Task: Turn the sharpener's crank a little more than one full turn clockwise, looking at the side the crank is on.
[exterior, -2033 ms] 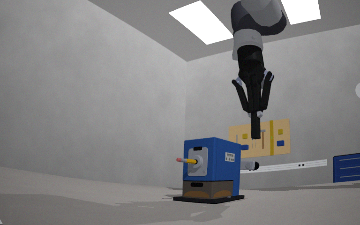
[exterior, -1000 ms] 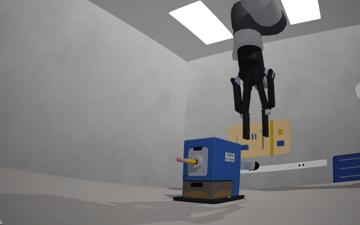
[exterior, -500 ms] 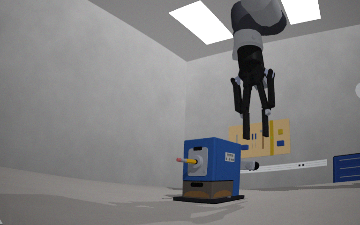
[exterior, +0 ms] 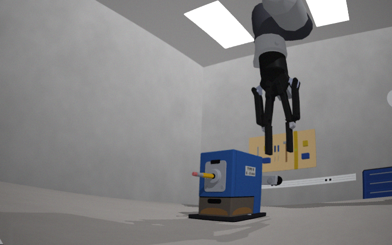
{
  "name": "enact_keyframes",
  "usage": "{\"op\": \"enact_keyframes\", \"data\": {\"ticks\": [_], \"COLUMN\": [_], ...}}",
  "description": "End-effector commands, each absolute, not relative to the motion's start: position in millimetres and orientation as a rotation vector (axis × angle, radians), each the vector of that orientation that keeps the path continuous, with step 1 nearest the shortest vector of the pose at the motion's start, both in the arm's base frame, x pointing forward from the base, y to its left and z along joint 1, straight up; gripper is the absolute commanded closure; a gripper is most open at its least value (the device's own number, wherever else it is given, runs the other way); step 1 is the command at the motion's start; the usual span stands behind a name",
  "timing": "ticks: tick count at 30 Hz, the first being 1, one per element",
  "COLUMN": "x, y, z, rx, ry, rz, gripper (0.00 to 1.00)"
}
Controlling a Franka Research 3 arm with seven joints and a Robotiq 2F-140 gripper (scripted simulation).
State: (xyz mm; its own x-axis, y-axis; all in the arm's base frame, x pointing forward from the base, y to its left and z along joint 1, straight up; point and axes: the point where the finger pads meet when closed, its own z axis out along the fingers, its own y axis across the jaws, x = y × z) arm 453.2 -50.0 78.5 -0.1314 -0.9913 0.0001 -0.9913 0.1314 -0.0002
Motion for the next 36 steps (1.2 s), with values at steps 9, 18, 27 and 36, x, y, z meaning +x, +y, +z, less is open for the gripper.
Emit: {"op": "enact_keyframes", "data": {"ticks": [9,18,27,36], "x": [453,453,453,453], "y": [-50,-50,-50,-50], "z": [62,50,43,38], "rx": [-2.076,-2.076,-2.076,-2.076], "ry": [2.357,2.357,2.357,2.357], "rz": [0.0,0.0,0.0,0.0], "gripper": [0.61,0.61,0.61,0.61]}}
